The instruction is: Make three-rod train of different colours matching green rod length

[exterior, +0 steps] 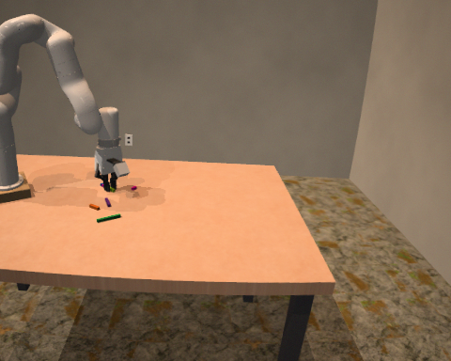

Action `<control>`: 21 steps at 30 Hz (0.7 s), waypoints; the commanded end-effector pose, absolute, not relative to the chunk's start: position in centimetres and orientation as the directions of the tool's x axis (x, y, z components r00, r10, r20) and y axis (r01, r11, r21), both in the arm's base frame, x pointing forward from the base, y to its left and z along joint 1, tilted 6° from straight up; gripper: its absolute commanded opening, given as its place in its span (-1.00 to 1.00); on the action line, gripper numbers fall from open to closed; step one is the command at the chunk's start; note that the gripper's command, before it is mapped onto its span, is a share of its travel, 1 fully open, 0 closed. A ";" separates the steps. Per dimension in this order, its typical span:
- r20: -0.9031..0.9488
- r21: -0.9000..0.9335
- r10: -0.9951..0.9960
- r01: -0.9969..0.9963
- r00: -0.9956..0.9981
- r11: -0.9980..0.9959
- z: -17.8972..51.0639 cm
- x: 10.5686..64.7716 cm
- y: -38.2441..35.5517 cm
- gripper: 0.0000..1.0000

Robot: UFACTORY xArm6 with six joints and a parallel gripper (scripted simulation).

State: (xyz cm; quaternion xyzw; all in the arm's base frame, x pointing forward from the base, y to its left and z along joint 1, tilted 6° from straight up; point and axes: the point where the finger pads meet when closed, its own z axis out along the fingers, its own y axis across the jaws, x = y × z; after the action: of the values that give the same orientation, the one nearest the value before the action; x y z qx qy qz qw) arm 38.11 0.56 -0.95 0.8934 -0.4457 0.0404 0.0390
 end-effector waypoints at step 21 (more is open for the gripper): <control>0.109 0.031 -0.793 -0.800 0.599 -0.600 5.7 38.0 1.3 -0.51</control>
State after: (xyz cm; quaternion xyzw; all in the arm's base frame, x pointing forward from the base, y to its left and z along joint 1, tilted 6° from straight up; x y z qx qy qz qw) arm 38.04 1.04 2.97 0.8934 -0.4456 0.0415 0.0384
